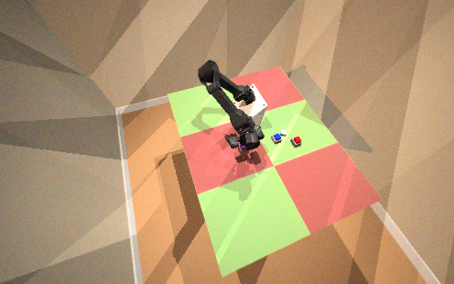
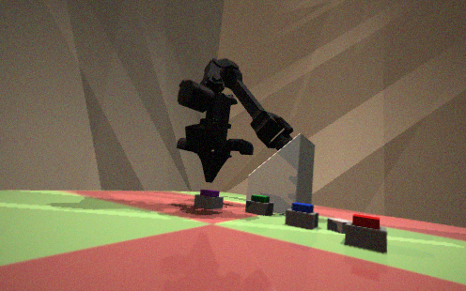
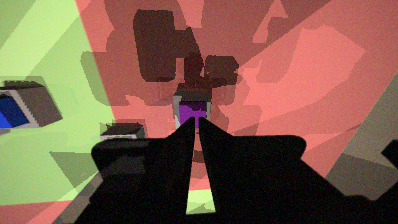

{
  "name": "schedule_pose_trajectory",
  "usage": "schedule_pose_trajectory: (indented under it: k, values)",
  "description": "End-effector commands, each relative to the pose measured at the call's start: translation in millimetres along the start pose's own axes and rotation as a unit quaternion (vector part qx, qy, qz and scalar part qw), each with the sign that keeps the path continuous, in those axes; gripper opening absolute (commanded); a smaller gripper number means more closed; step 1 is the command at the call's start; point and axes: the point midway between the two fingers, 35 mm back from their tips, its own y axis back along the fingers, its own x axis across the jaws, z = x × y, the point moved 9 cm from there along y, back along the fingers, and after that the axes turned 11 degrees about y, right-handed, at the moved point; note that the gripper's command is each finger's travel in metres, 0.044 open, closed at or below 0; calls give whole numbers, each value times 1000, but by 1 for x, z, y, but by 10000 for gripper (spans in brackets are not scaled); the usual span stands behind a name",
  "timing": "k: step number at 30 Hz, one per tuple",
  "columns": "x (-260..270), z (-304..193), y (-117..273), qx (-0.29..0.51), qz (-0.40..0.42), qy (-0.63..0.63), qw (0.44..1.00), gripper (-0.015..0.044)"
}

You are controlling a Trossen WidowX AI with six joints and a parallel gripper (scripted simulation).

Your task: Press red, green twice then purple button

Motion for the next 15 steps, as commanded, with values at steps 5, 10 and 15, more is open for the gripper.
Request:
schedule_pose_trajectory:
  k: [5, 10, 15]
  values:
    - [3, -2, -16, 6, 5, 7, 1000, 20]
    - [3, -2, -24, 6, 5, 7, 1000, 20]
    - [3, -3, -26, 6, 4, 7, 1000, 20]
